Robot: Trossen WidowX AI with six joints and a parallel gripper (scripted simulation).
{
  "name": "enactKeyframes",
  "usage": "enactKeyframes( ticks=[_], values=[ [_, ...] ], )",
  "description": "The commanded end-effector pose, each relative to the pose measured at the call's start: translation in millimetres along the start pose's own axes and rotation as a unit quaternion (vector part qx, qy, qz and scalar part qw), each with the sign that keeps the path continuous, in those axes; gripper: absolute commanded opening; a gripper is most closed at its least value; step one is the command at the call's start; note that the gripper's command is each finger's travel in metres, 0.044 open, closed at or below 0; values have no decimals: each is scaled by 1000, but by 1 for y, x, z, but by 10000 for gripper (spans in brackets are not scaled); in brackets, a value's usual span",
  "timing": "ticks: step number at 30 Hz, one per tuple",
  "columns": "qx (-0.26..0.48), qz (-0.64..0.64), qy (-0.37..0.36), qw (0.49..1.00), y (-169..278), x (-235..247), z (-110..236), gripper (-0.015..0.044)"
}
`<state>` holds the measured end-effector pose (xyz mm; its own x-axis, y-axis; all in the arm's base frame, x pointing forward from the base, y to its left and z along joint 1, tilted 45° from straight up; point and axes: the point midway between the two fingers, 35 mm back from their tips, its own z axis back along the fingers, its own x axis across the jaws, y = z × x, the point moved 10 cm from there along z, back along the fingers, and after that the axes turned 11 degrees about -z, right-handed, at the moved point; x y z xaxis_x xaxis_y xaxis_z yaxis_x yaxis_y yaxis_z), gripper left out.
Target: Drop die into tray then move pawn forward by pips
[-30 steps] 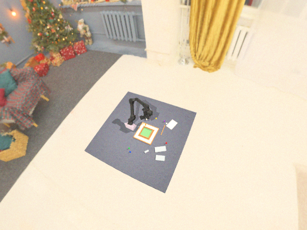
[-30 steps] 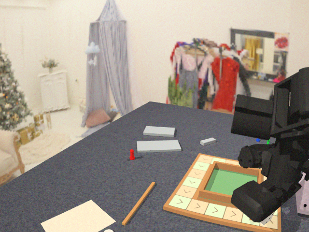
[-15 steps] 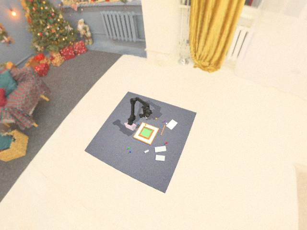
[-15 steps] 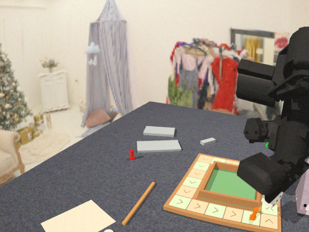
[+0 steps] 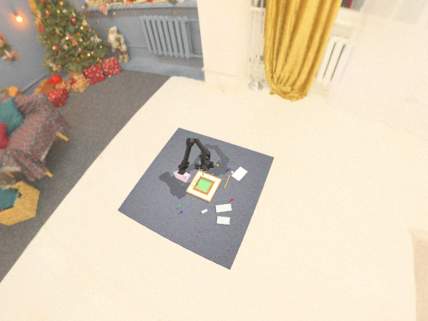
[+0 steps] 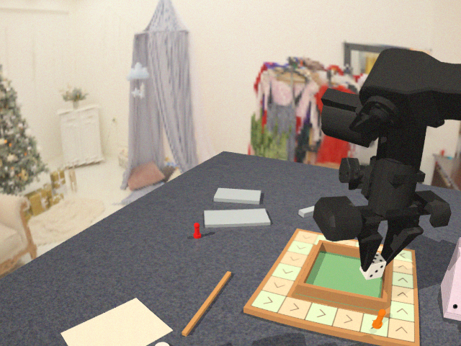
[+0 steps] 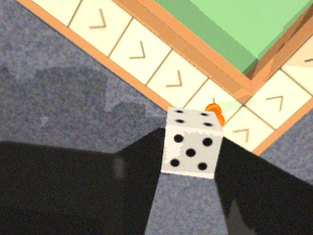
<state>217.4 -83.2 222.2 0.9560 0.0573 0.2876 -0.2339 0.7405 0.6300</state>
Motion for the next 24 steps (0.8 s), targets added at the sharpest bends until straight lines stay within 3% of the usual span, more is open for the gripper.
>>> enactKeyframes(
  ticks=[1,19,24],
  values=[
    [1,-45,3,999,-21,2,-5,0],
    [5,-247,2,969,-115,-8,-30,0],
    [6,-263,2,965,-123,-10,-32,0]
  ],
)
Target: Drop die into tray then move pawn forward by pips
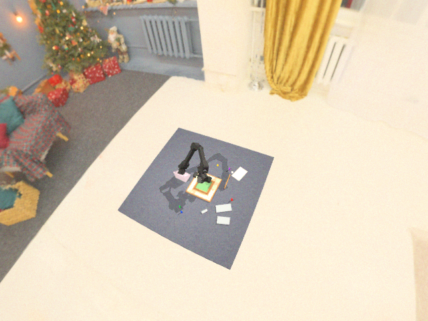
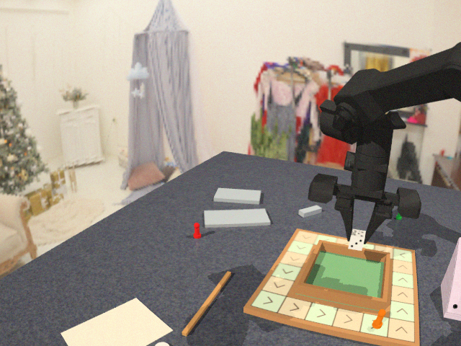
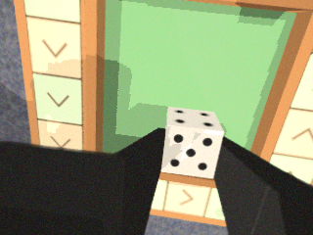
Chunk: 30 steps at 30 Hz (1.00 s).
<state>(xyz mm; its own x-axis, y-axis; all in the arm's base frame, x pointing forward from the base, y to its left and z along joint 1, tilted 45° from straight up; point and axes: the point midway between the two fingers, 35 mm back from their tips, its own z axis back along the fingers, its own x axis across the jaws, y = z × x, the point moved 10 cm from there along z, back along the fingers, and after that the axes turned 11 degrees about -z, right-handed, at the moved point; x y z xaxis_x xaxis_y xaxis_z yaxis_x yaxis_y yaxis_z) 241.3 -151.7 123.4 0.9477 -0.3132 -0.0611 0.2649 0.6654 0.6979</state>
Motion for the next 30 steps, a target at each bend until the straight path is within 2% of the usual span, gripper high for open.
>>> enactKeyframes(
  ticks=[1,15,26,30],
  values=[
    [-3,-9,3,1000,-3,1,-3,0],
    [-219,-8,22,975,34,-6,-26,0],
    [-376,-8,-48,925,59,-19,-46,0],
    [-405,-8,-73,912,64,-23,-51,0]
  ],
)
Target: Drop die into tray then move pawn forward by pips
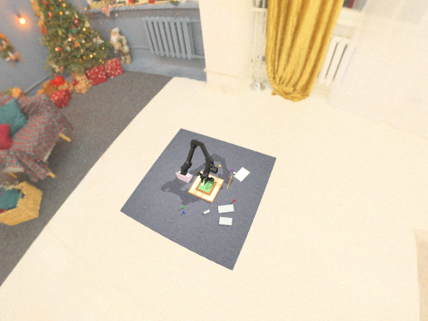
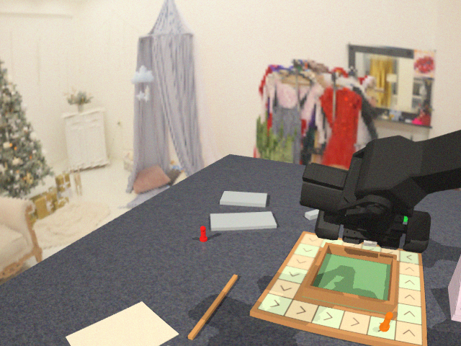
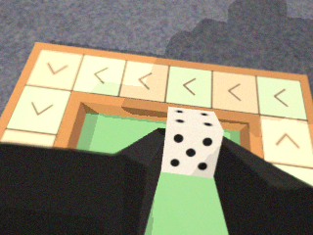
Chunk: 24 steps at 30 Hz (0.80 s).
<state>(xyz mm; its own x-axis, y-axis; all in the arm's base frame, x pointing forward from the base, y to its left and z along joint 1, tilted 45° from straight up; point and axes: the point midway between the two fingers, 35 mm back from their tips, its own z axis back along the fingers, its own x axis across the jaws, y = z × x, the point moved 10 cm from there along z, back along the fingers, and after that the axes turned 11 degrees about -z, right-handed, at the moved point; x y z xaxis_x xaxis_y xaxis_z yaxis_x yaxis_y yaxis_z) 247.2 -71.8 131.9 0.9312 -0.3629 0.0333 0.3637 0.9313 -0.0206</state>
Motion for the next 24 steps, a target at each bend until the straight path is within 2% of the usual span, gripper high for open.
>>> enactKeyframes(
  ticks=[1,7,22,24],
  values=[
    [-20,-7,-18,1000,4,-3,3,0],
    [-20,-7,-19,1000,3,10,46,0],
    [-18,-6,-20,1000,3,9,44,0],
    [-18,-6,-20,1000,3,9,44,53]
  ],
)
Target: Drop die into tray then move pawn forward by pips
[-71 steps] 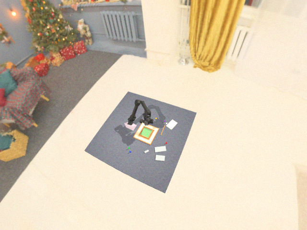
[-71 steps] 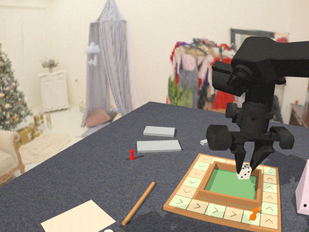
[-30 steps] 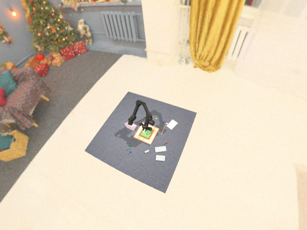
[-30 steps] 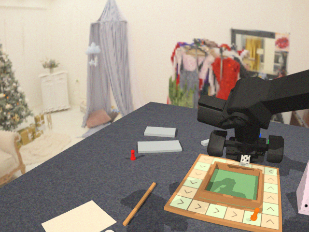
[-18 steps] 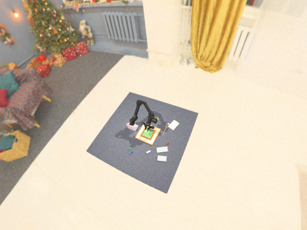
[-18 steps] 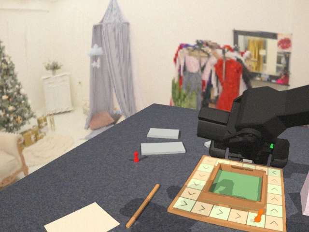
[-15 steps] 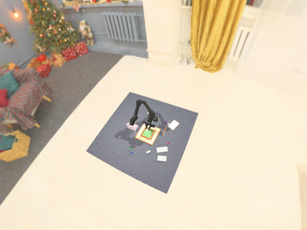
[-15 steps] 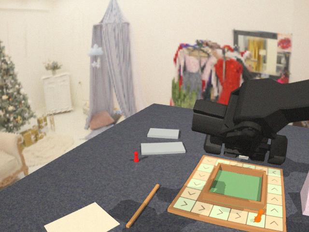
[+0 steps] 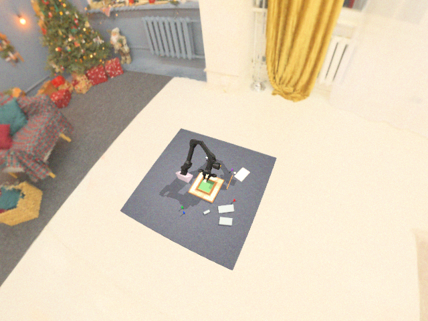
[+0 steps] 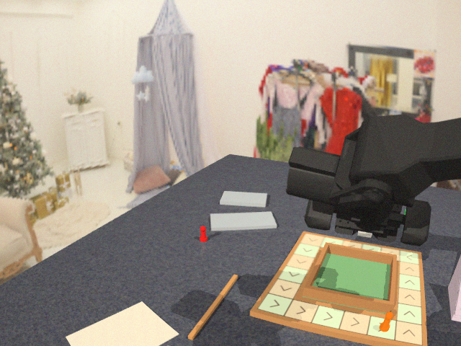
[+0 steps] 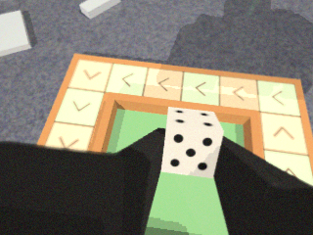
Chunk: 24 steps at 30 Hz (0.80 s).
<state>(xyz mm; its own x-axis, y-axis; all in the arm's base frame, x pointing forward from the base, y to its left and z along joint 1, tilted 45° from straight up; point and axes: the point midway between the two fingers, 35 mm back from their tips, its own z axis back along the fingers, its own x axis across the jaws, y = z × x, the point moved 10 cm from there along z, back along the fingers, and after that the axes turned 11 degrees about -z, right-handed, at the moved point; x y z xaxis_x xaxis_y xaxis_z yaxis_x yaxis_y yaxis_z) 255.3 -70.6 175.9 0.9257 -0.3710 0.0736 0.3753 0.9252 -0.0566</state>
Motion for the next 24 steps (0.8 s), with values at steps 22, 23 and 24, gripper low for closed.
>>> enactKeyframes(
  ticks=[22,23,24],
  values=[
    [327,14,95,940,-77,16,-39,440],
    [369,6,88,925,-84,16,-46,440],
    [394,0,82,916,-88,16,-51,440]
  ],
)
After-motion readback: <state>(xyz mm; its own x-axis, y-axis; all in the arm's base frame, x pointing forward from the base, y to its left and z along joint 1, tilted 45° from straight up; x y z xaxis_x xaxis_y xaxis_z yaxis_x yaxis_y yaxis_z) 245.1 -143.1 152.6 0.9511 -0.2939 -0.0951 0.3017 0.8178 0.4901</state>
